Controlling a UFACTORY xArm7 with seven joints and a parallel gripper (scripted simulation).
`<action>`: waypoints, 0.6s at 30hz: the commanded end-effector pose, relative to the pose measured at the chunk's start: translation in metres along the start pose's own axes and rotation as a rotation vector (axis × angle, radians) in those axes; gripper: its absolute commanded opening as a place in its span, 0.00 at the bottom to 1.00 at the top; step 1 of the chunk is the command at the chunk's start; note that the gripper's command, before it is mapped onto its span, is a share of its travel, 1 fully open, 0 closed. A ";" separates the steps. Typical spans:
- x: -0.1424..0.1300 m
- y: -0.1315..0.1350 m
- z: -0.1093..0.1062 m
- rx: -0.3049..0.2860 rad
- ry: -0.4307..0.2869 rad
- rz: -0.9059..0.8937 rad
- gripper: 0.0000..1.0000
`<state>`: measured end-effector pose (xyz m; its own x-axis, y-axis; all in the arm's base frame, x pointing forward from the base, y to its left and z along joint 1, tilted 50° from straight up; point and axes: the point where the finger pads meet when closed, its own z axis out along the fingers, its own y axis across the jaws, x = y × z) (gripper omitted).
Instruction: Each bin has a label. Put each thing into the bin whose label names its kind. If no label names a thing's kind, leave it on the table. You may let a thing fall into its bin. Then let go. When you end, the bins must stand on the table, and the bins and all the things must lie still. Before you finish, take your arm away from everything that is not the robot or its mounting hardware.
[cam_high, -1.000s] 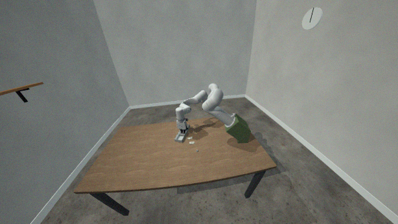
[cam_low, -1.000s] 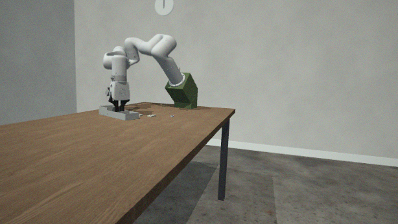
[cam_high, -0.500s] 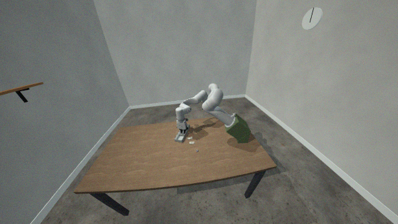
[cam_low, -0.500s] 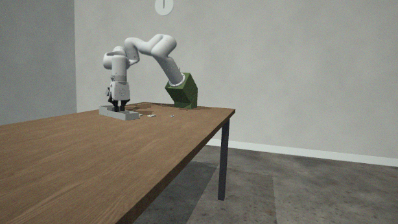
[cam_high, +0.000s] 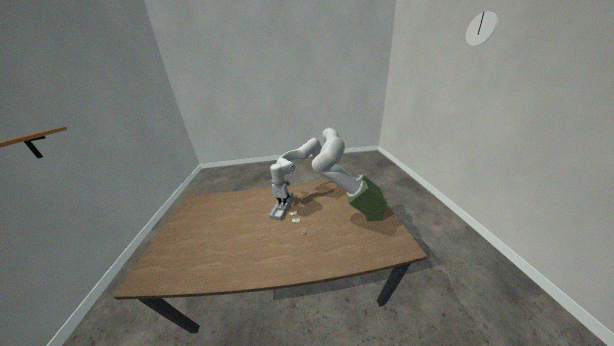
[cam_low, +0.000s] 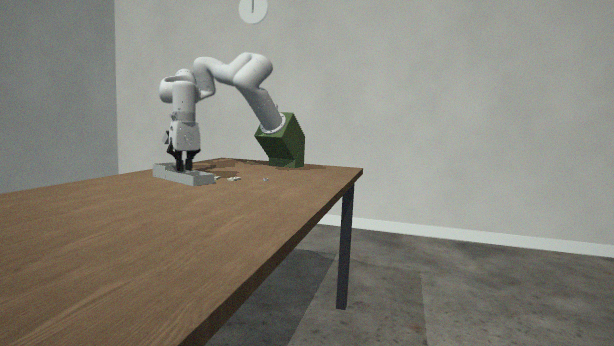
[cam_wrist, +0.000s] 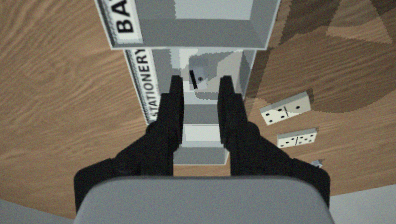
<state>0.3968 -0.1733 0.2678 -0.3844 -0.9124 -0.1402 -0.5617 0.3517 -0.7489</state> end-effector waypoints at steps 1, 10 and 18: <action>0.000 -0.001 -0.003 0.002 0.000 0.000 0.29; 0.000 -0.001 -0.019 0.002 0.001 0.000 0.29; 0.000 -0.001 -0.037 0.002 0.001 0.000 0.29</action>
<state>0.3715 -0.1661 0.2908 -0.3848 -0.9124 -0.1396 -0.5601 0.3510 -0.7504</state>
